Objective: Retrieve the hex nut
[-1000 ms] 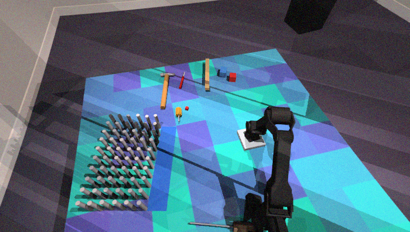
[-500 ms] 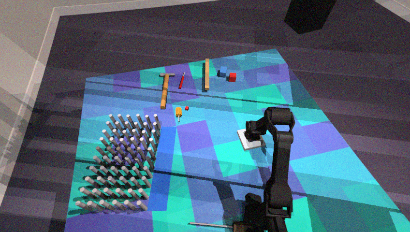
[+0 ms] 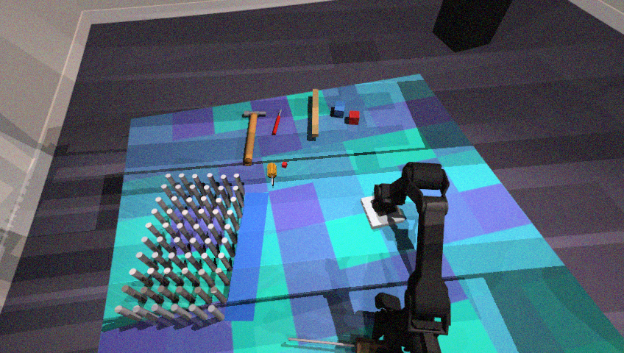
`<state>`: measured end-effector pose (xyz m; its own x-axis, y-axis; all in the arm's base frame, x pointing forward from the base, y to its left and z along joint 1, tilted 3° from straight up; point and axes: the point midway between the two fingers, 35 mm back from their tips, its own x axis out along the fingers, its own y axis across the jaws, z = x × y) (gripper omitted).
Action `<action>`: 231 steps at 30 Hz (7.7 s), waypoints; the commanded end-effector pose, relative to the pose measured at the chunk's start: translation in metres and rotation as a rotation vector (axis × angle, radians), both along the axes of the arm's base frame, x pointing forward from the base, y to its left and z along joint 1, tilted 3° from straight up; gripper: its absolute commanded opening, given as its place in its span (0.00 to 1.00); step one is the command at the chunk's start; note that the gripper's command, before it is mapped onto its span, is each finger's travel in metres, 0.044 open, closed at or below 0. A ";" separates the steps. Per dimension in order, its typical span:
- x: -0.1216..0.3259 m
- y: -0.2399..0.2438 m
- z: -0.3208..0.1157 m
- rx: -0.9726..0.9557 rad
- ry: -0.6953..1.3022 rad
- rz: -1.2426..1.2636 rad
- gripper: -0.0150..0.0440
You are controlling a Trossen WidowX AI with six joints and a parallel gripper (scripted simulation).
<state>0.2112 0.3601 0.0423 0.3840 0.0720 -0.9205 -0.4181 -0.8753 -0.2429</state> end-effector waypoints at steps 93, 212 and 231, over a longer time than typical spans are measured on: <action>0.060 -0.321 0.163 0.009 0.013 0.050 0.25; 0.080 -0.367 0.003 0.000 -0.019 0.073 0.25; 0.091 -0.371 0.003 -0.001 -0.020 0.073 0.25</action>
